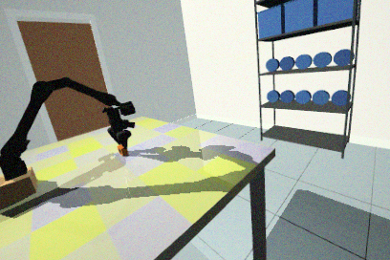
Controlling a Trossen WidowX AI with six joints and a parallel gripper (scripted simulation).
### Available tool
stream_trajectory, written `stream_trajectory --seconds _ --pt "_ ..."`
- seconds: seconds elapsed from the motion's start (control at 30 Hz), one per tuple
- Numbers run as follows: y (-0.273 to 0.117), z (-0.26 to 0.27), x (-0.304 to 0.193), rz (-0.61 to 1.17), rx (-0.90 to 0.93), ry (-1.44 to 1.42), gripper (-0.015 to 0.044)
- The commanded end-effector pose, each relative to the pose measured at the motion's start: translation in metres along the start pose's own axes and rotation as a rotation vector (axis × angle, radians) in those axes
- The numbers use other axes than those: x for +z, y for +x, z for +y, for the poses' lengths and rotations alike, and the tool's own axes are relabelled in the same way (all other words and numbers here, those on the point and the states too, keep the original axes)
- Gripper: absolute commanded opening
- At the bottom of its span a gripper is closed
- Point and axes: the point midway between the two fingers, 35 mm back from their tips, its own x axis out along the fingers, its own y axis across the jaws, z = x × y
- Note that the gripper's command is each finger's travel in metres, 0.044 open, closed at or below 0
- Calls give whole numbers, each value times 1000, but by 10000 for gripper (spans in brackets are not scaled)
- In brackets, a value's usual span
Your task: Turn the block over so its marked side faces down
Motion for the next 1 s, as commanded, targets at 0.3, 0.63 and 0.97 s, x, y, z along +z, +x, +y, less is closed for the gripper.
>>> stream_trajectory --seconds 0.3,0.63,0.97 --pt "12 0 -5 23 -2 3 335" --pt "12 0 -5 23 -2 3 249" --pt "12 0 -5 23 -2 3 182"
